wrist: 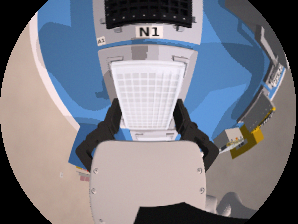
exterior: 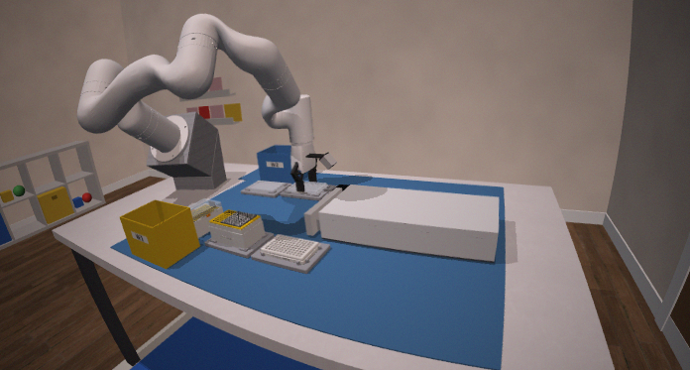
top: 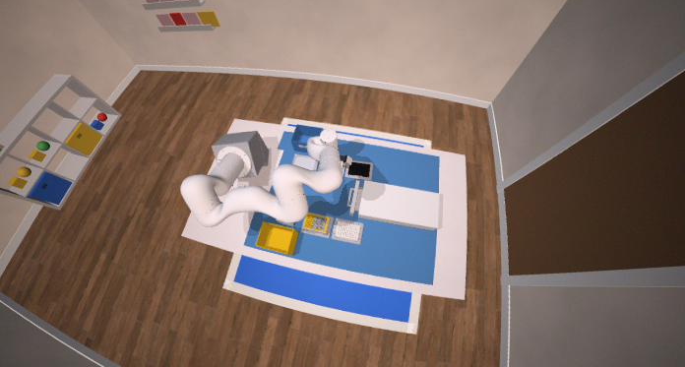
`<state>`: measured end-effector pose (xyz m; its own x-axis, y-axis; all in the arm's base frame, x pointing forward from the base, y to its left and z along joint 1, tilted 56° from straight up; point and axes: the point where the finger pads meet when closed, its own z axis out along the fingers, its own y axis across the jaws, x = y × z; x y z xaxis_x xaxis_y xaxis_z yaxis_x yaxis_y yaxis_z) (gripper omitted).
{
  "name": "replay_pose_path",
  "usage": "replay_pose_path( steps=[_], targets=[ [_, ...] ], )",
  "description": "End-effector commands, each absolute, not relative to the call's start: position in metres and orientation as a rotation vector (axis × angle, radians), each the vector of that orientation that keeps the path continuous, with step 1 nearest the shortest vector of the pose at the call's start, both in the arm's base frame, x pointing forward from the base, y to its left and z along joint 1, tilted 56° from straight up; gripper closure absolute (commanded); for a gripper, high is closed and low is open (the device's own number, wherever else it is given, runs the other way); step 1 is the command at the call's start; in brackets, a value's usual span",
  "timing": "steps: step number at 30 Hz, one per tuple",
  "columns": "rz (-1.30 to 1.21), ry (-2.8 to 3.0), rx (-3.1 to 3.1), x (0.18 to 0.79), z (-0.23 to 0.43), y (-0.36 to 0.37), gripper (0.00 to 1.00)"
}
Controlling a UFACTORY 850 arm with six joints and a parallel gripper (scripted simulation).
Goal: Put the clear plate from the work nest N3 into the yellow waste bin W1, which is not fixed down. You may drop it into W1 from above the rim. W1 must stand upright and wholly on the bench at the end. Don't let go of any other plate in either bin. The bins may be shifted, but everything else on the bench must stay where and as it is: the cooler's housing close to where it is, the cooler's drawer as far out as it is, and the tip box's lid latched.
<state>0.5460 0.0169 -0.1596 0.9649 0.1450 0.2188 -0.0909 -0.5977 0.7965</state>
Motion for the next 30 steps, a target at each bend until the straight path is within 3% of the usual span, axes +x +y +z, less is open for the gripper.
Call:
replay_pose_path(
  steps=[1, 30],
  targets=[
    [0.327, 0.038, 2.188, 0.5465, -0.1593, 0.0177, 1.00],
    [0.327, 0.038, 2.188, 0.5447, -0.1551, 0.0235, 1.00]
  ],
)
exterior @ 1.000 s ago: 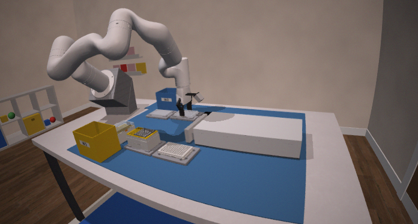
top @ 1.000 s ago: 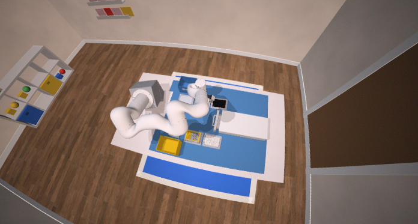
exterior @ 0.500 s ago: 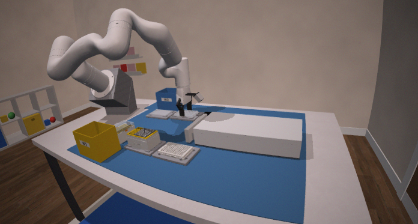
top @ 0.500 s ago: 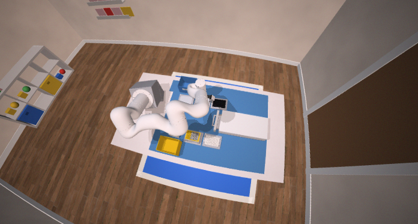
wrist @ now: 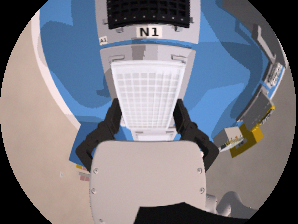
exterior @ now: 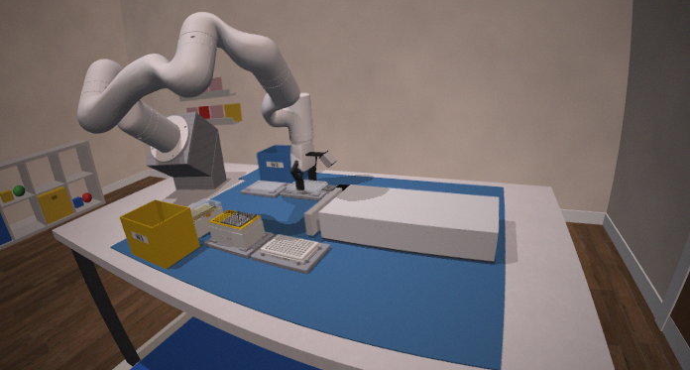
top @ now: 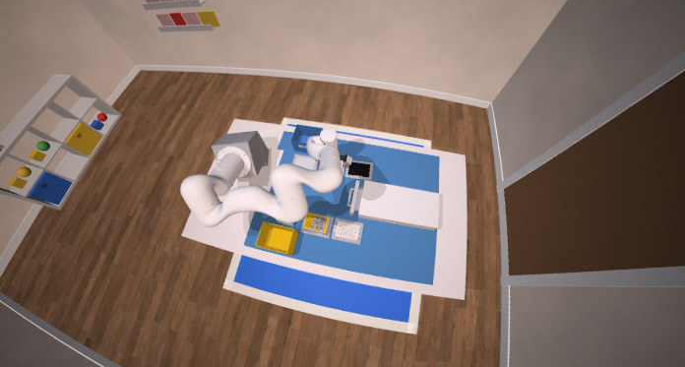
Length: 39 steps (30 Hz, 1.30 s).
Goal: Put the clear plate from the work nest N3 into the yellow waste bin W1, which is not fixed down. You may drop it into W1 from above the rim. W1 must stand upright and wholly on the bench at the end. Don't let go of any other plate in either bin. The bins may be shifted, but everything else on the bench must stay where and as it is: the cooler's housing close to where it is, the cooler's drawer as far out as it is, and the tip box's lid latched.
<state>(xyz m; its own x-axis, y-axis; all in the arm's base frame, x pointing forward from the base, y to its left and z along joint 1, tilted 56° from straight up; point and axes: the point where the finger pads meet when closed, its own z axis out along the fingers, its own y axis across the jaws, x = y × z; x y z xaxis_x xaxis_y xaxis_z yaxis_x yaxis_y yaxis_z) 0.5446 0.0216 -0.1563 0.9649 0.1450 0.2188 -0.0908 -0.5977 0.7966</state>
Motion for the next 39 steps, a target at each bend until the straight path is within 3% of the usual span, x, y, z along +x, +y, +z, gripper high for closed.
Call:
replay_pose_path(
  steps=[1, 39],
  targets=[
    [0.327, 0.038, 2.188, 0.545, -0.155, 0.024, 1.00],
    [0.327, 0.038, 2.188, 0.537, -0.139, 0.047, 1.00]
  ],
)
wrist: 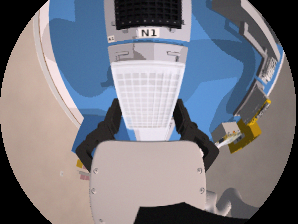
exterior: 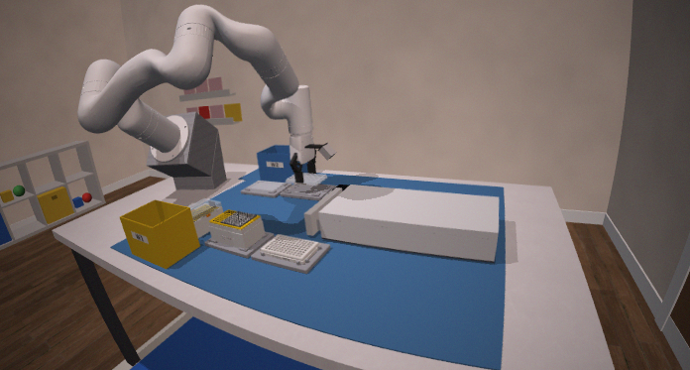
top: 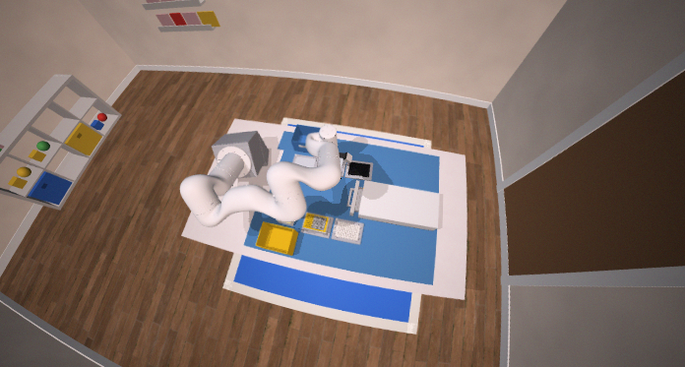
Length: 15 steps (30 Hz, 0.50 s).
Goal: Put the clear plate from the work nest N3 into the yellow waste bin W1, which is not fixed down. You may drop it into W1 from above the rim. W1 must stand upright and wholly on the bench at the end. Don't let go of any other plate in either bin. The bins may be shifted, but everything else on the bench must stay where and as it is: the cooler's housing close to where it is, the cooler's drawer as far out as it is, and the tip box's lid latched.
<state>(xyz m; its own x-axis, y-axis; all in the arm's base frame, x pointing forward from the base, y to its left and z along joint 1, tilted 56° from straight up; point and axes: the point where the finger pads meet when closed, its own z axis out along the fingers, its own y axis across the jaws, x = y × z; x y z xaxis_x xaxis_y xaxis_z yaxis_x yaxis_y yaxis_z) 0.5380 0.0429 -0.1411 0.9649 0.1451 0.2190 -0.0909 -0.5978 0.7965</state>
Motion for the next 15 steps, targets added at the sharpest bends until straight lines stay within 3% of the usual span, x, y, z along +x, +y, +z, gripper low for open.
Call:
replay_pose_path(
  steps=[1, 15],
  targets=[
    [0.327, 0.038, 2.188, 0.537, -0.138, 0.048, 1.00],
    [0.327, 0.038, 2.188, 0.532, -0.126, 0.064, 1.00]
  ],
)
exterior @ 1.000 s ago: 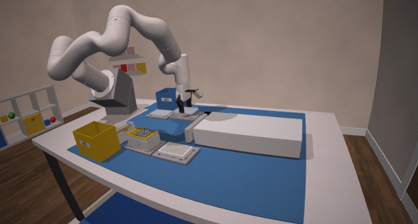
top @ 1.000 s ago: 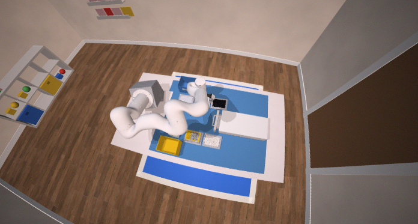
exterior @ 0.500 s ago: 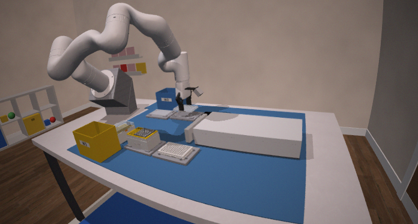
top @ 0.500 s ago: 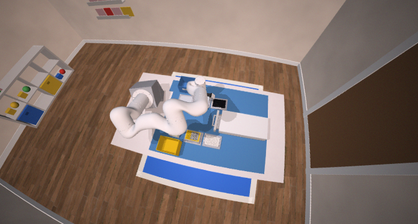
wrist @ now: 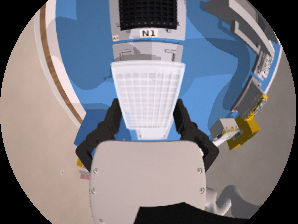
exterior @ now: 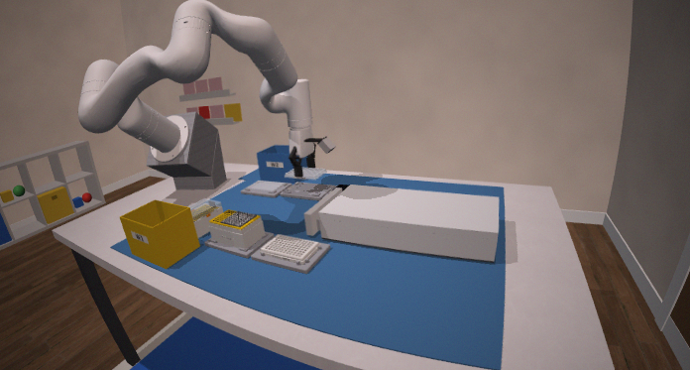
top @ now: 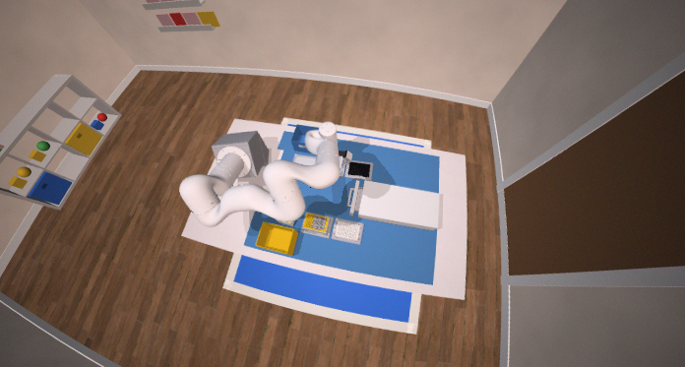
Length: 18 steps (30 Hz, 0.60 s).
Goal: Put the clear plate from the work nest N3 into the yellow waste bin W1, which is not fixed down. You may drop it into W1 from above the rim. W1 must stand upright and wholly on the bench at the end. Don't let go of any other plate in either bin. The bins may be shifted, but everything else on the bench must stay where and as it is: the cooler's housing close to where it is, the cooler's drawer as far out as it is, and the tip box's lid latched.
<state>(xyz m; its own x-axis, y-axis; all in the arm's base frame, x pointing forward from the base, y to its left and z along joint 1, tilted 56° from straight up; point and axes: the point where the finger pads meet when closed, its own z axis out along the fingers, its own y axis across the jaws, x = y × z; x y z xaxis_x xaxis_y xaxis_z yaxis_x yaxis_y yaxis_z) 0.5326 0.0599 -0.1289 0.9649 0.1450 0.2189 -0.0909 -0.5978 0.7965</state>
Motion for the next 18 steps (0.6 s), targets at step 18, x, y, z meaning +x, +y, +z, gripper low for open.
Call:
replay_pose_path(
  steps=[18],
  targets=[
    [0.327, 0.038, 2.188, 0.526, -0.111, 0.085, 1.00]
  ],
)
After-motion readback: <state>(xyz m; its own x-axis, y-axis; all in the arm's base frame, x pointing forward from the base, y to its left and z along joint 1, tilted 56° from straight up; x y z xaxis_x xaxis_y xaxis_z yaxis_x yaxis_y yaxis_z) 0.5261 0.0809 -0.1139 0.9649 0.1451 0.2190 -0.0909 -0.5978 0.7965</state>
